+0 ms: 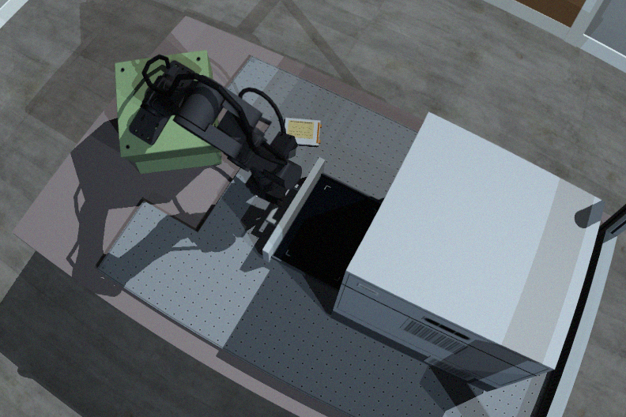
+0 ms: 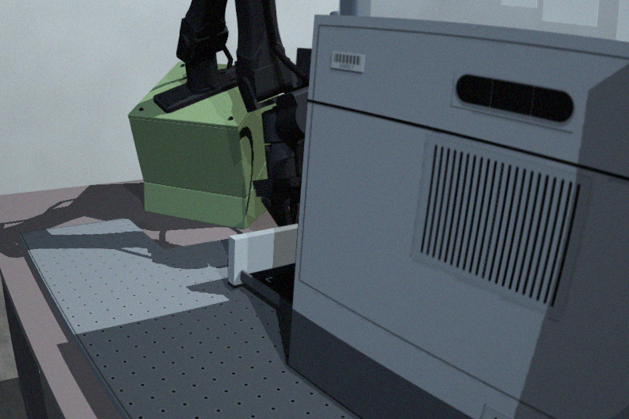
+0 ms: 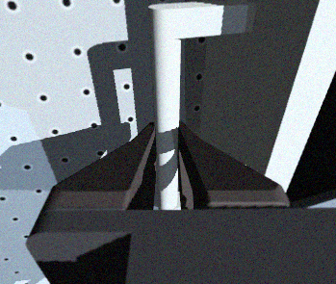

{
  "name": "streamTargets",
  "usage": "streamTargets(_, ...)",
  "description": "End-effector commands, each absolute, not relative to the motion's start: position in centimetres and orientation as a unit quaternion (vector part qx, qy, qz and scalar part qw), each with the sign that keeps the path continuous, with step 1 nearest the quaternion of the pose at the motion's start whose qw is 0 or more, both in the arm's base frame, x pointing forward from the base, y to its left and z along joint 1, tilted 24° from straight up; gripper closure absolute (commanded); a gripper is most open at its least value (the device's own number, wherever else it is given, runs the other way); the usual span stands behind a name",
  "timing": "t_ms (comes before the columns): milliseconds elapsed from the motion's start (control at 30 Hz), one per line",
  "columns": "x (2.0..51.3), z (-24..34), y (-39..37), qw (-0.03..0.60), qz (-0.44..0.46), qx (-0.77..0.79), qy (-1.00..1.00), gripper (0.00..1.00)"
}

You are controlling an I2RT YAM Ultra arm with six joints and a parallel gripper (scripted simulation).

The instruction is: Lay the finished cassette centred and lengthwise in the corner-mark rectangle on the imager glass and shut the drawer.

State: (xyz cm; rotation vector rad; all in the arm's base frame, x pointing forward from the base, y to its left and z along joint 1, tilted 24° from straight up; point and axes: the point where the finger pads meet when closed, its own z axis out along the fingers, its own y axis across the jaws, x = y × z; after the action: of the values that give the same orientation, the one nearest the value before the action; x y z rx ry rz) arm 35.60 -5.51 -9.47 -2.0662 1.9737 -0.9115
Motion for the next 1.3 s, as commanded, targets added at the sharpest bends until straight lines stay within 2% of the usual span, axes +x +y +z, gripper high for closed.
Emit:
streamTargets(0,33.78,-9.66,-5.2,0.062,-0.29,-0.693,0.658,1.0)
streamTargets(1267,33.03,-9.82,-5.24,0.059,-0.293,-0.692,0.657,1.0)
